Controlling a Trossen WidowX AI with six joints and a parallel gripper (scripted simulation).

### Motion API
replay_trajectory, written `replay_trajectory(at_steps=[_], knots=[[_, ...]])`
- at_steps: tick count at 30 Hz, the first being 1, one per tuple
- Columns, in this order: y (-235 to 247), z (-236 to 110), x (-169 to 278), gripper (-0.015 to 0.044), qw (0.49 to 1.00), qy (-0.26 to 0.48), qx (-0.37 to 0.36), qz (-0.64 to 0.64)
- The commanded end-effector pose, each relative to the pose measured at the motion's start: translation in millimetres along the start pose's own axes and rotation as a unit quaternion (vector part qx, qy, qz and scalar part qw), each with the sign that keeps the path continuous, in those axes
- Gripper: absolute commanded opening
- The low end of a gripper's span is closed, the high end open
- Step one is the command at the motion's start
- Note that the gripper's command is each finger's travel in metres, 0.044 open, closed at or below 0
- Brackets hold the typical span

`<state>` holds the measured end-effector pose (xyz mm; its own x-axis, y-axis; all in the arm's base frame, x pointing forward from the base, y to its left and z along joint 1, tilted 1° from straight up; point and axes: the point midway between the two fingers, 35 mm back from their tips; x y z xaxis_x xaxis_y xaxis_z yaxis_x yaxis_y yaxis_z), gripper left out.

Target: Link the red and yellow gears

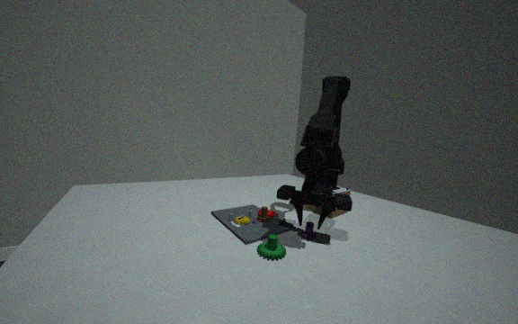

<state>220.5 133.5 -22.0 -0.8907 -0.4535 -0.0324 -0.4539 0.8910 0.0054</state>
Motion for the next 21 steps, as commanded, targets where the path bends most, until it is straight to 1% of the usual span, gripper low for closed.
replay_trajectory(at_steps=[1, 3, 13, 16, 21], knots=[[1, 0, 0, 0.0125, 1.000, 0.000, -0.002, -0.001], [1, 0, 0, 0.0072, 1.000, 0.000, -0.002, -0.001], [1, 0, 0, 0.0006, 1.000, 0.000, -0.002, -0.001], [1, -1, -1, 0.0000, 1.000, 0.000, -0.002, -0.001], [1, -14, -5, 0.0000, 1.000, 0.000, -0.002, -0.001]])
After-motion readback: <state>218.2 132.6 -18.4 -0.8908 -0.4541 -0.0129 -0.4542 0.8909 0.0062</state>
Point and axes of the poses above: the point midway between the two fingers, 35 mm back from their tips, its own z axis out along the fingers, its own y axis across the jaws, x = y × z, and after that the axes turned 13 degrees about z, right-handed
